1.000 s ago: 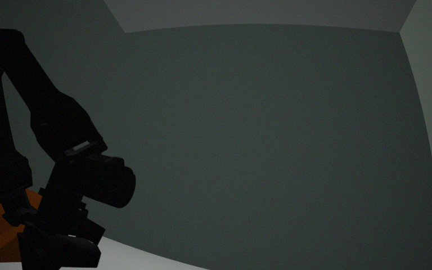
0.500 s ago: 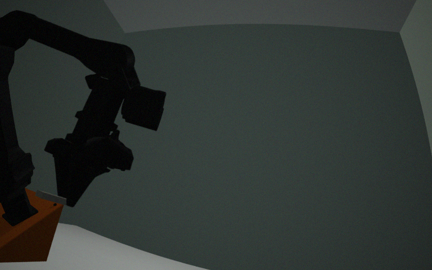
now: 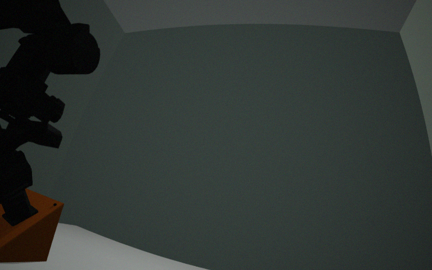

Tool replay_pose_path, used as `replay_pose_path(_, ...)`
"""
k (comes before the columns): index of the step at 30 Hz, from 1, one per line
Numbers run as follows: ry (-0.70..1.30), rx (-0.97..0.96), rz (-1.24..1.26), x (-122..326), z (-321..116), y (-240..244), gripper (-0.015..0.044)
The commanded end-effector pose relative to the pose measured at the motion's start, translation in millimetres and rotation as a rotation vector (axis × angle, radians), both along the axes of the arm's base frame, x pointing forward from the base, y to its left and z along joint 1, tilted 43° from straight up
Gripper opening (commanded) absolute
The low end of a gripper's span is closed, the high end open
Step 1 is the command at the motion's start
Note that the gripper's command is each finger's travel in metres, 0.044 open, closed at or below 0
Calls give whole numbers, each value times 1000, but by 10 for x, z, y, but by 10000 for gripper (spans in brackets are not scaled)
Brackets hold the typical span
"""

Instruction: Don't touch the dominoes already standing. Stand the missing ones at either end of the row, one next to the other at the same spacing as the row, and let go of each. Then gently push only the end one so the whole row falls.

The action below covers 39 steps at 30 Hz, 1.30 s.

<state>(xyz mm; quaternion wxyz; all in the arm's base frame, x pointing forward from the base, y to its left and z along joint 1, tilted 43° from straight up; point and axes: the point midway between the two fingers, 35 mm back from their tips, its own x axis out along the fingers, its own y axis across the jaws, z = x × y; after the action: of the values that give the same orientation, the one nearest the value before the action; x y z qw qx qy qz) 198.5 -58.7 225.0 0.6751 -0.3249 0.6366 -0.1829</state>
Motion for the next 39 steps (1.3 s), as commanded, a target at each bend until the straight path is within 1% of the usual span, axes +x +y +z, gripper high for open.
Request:
replay_pose_path(1,-83,6,-89,-78,56,-71,107)
replay_pose_path(7,-84,20,-95,-82,34,-74,107)
replay_pose_path(22,-154,323,-180,-102,-369,-96,107)
replay_pose_path(39,-344,602,-166,29,-606,-122,107)
